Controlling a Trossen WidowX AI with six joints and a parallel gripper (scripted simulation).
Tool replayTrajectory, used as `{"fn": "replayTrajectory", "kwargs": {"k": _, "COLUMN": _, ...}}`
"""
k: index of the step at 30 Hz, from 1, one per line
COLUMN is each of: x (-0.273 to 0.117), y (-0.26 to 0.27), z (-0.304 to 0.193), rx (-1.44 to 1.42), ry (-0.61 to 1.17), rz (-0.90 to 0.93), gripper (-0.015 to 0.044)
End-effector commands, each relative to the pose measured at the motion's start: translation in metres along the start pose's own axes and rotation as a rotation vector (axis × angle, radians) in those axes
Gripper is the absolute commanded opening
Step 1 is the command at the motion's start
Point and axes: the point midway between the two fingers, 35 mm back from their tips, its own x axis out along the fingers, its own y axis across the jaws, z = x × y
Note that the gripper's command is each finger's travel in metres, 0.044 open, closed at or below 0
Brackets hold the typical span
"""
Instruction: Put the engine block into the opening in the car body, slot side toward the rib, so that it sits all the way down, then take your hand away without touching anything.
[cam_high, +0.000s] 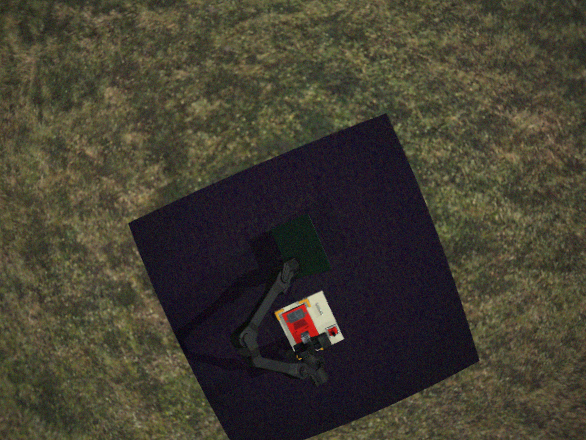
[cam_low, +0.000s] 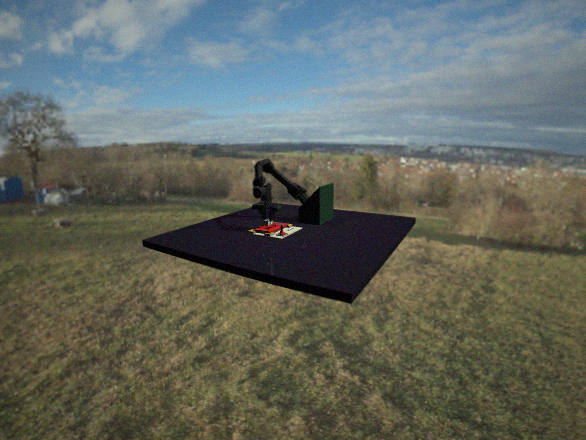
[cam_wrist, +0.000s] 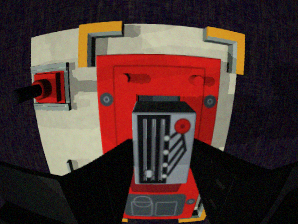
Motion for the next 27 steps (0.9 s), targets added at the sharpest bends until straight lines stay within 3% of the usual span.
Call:
{"fn": "replayTrajectory", "kwargs": {"k": 1, "x": -0.0001, "y": -0.001, "z": 0.0, "rx": -0.011, "ry": 0.0, "rz": -0.006, "gripper": 0.0159}}
{"fn": "replayTrajectory", "kwargs": {"k": 27, "x": 0.0018, "y": -0.0013, "z": -0.0005, "rx": 0.059, "ry": -0.001, "rz": -0.006, "gripper": 0.0159}}
